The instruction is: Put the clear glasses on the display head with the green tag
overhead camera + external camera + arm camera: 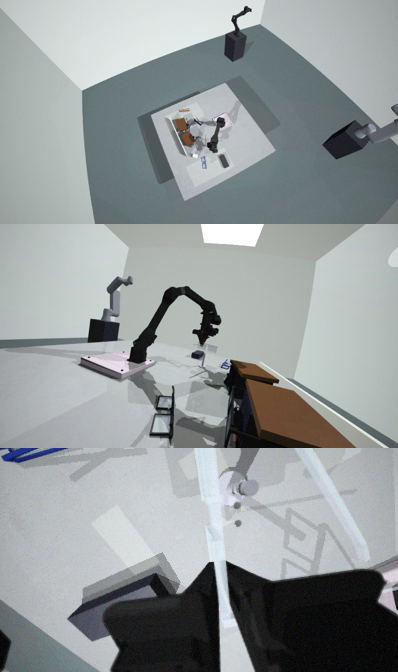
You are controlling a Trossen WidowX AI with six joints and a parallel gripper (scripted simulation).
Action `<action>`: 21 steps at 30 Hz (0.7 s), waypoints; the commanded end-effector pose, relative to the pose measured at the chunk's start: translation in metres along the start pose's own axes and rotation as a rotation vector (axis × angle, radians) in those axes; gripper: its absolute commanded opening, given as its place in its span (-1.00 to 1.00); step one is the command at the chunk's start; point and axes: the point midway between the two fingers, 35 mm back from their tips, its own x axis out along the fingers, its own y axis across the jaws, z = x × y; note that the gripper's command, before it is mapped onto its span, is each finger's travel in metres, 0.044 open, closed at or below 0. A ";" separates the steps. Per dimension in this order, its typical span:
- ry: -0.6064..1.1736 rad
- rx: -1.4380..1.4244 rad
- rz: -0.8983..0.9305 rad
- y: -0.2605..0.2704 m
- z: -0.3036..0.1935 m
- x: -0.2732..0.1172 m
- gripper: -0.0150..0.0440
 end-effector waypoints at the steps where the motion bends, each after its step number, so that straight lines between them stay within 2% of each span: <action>1: -0.002 -0.012 -0.005 0.000 0.000 0.012 -0.49; 11: -0.002 -0.012 -0.005 -0.001 -0.001 0.052 -0.49; 21: -0.002 -0.012 -0.005 0.002 -0.004 0.055 -0.49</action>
